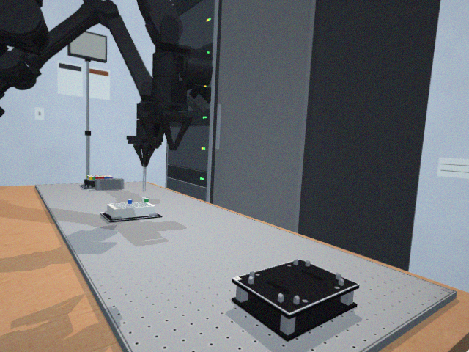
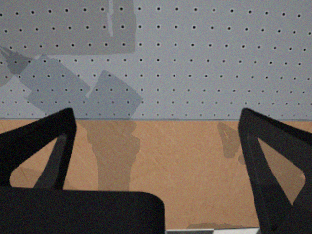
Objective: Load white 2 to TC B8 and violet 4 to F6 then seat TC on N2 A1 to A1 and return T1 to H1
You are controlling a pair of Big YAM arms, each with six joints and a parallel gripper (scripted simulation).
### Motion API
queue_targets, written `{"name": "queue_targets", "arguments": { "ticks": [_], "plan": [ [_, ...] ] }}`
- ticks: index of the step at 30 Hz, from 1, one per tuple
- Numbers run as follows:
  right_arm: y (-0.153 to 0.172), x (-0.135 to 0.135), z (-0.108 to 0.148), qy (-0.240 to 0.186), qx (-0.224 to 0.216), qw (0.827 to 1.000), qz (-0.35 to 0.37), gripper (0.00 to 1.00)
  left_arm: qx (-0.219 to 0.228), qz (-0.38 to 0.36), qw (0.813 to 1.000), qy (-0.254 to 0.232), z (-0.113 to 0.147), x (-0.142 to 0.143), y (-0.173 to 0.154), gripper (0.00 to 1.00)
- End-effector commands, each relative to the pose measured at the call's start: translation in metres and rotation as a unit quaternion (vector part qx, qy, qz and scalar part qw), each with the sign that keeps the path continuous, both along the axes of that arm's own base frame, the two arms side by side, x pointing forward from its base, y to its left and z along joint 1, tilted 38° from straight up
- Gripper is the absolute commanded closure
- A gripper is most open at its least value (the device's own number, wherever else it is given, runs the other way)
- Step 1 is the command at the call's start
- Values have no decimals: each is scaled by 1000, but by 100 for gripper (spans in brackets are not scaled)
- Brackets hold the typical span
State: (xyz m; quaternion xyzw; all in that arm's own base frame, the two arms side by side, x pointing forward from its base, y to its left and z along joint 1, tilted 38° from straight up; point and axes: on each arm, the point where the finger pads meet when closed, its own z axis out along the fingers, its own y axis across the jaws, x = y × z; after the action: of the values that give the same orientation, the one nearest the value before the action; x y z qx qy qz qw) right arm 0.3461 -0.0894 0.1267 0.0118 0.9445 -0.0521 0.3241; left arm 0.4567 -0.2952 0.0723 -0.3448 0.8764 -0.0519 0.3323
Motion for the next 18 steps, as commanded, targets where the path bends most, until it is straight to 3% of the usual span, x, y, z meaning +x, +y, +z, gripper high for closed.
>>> {"name": "queue_targets", "arguments": {
  "ticks": [1, 18],
  "plan": [
    [-2, 4, 9, -9, -2, 1000, -2, 0, -5, 6, 1000, -5, -1, 14, 2, 93],
    [-2, 4, 9, -9, -2, 1000, -2, 0, -1, 6, 1000, 0, -8, 12, 8, 93]
  ]
}}
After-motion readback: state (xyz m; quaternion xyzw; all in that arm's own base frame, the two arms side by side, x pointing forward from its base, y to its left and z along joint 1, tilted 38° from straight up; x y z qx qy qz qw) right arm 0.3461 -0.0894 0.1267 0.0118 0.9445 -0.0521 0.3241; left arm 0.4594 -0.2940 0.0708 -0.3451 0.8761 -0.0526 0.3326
